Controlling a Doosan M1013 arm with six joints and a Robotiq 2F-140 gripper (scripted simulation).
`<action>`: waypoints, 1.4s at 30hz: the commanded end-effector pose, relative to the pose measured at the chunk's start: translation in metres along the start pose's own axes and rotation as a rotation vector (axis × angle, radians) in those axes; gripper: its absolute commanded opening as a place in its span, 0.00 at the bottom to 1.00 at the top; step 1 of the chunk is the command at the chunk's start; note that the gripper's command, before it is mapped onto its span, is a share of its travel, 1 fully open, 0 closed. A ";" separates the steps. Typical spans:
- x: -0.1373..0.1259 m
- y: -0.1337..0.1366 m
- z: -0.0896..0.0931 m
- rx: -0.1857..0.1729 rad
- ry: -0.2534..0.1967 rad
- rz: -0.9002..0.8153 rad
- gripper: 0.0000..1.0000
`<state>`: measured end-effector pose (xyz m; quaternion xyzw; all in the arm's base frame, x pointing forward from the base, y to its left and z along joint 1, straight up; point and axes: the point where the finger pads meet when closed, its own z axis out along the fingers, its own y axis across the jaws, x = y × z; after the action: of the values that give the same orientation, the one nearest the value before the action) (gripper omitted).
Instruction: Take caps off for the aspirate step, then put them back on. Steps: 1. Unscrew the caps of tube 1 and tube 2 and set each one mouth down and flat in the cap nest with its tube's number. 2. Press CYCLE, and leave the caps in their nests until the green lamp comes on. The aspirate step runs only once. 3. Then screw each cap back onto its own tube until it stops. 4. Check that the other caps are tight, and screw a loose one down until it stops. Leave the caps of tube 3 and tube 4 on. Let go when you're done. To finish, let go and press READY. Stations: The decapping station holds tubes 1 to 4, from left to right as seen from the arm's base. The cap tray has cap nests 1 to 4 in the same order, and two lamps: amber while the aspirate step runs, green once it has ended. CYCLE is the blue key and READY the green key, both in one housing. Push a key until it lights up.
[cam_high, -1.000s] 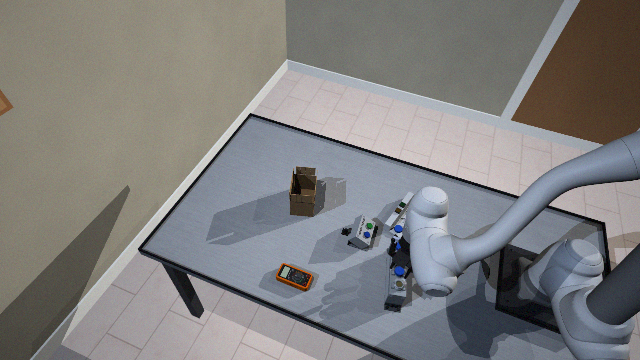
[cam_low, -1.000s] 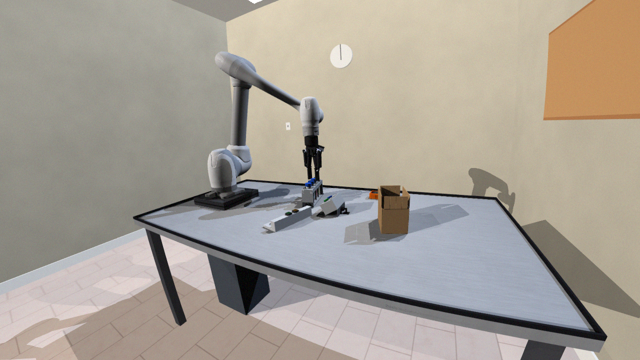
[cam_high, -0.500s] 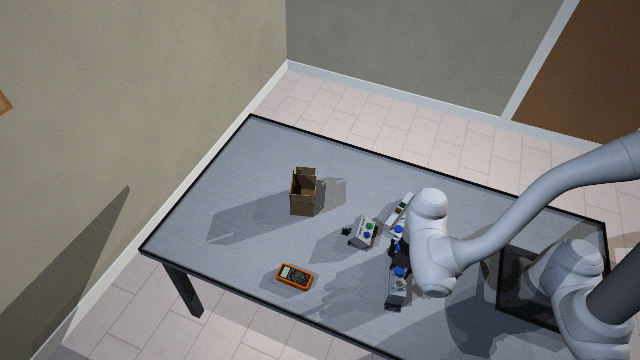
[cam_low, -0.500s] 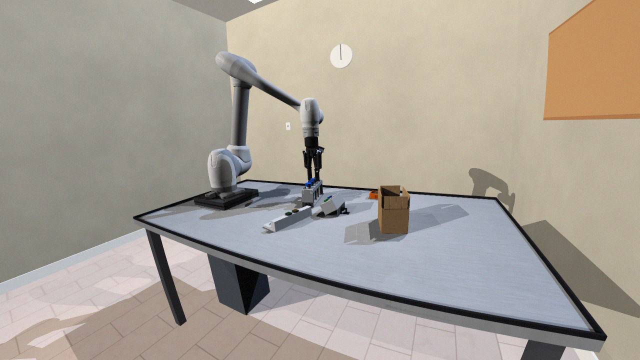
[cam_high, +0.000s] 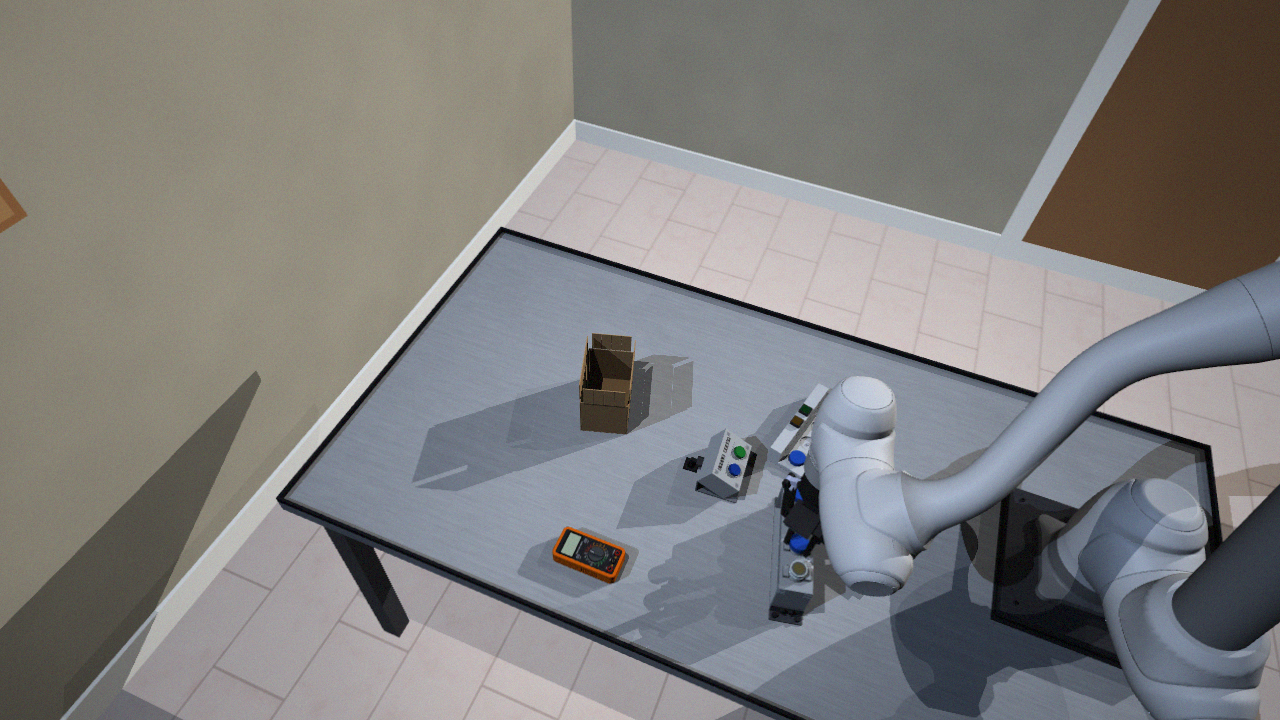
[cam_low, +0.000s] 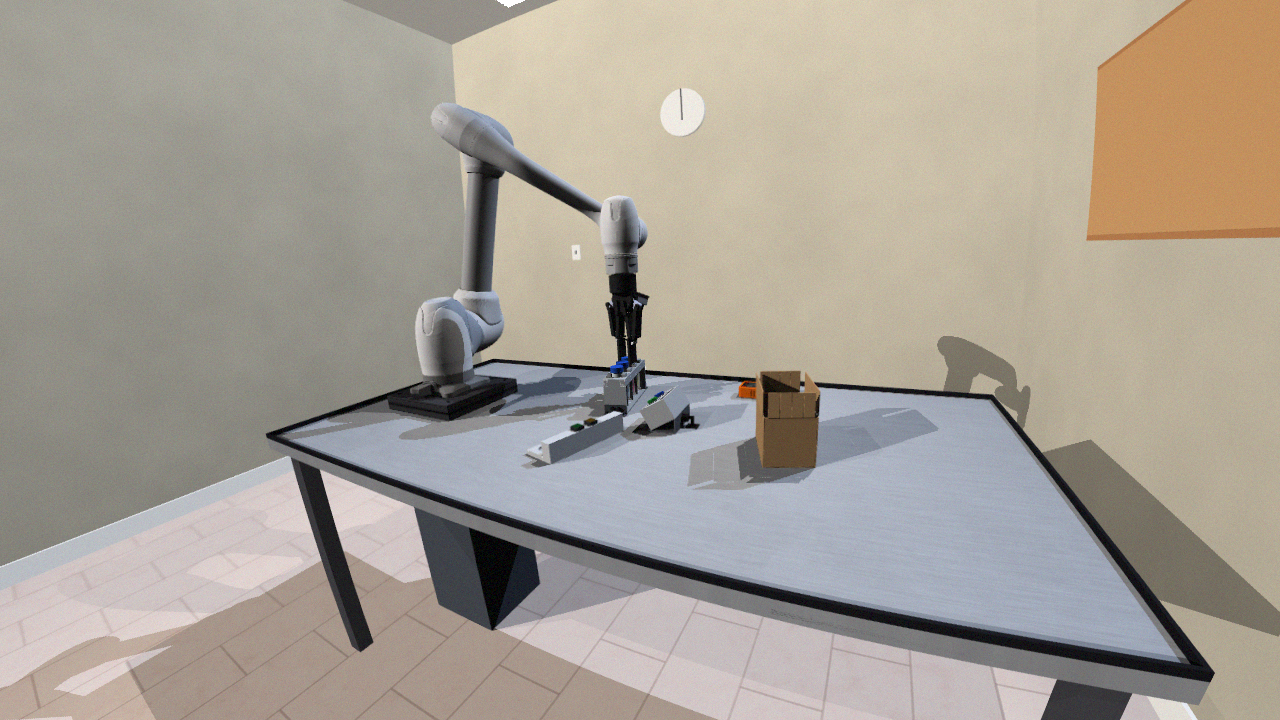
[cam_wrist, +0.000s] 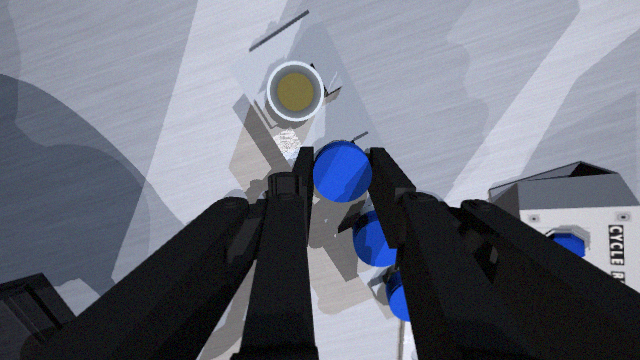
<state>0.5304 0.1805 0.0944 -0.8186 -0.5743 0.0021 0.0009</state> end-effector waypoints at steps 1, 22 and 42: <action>0.000 0.000 -0.001 -0.001 0.001 -0.050 0.30; 0.000 0.000 -0.001 -0.001 0.001 -1.000 0.30; 0.000 0.000 -0.001 -0.001 0.000 -1.047 0.41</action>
<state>0.5304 0.1805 0.0949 -0.4219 -0.9066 0.0015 0.0016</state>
